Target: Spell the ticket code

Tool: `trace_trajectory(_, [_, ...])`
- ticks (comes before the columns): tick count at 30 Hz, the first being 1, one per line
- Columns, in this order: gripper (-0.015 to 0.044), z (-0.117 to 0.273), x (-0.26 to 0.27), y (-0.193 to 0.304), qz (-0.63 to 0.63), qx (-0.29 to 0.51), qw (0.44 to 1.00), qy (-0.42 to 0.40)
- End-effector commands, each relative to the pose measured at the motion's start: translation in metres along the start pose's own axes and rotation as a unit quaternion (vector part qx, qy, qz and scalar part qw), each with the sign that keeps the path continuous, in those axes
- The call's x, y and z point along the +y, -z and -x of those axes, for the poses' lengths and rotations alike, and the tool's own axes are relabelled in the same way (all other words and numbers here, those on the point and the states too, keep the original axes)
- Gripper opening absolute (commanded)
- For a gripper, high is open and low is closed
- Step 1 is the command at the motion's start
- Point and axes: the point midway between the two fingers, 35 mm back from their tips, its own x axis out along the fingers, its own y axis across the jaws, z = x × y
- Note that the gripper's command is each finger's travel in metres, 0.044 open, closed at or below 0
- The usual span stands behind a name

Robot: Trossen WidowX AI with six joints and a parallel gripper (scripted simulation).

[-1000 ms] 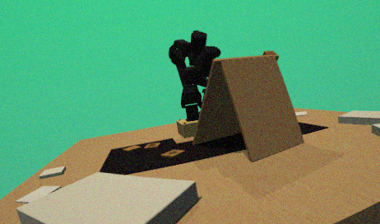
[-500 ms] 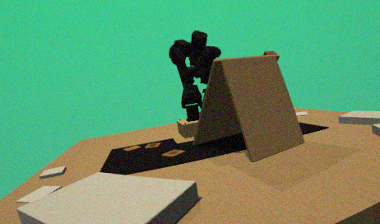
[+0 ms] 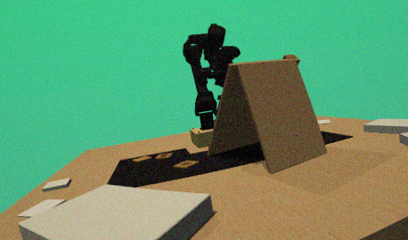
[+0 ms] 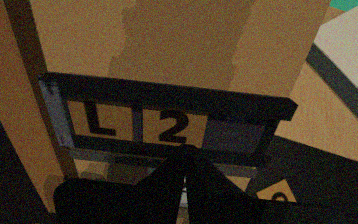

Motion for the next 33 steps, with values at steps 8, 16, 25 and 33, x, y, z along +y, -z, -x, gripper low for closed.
trace_trajectory(8, [0.0000,-0.009,-0.024,-0.012,0.005,0.231,0.973,-0.001])
trace_trajectory(16, [0.0000,-0.009,-0.025,-0.012,0.005,0.244,0.970,-0.002])
trace_trajectory(25, [0.0000,-0.014,-0.023,-0.013,0.005,0.244,0.970,-0.002])
trace_trajectory(33, [0.0000,-0.018,-0.023,-0.013,0.005,0.244,0.970,-0.002])
